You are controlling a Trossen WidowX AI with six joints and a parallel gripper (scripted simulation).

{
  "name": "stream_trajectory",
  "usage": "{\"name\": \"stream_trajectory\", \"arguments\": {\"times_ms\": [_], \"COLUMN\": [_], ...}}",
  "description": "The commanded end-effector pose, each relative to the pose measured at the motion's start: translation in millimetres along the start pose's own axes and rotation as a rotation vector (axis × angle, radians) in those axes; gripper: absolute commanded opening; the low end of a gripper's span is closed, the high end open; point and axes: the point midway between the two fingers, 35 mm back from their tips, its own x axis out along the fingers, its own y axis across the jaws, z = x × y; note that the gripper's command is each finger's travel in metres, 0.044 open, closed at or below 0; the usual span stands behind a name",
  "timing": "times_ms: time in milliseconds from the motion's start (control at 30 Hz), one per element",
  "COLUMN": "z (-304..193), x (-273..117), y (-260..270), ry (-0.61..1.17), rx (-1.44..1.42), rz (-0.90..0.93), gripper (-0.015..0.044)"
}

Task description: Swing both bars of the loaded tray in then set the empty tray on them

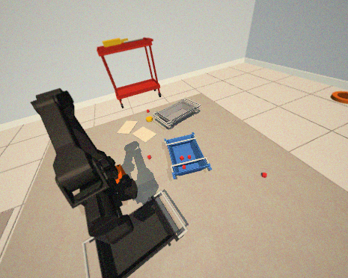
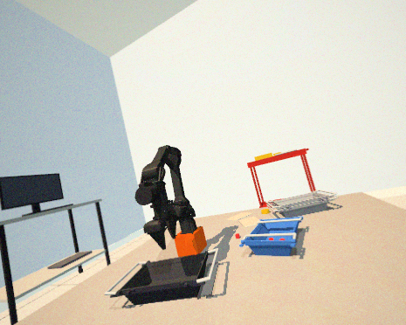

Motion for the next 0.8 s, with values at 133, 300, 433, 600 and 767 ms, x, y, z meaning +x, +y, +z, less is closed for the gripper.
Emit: {"name": "stream_trajectory", "arguments": {"times_ms": [133, 300, 433, 600, 767], "z": [0.2, 0.2, 0.2, 0.2, 0.2], "x": [25.1, 40.4, 56.0, 75.0, 93.4], "y": [23.4, 20.5, 18.9, 18.8, 20.5], "ry": [-0.001, -0.001, -0.001, -0.001, -0.001], "rx": [-0.003, -0.003, -0.003, -0.003, -0.003], "rz": [-0.003, -0.003, -0.003, -0.003, -0.003], "gripper": [0.044, 0.044, 0.044, 0.044, 0.044]}}
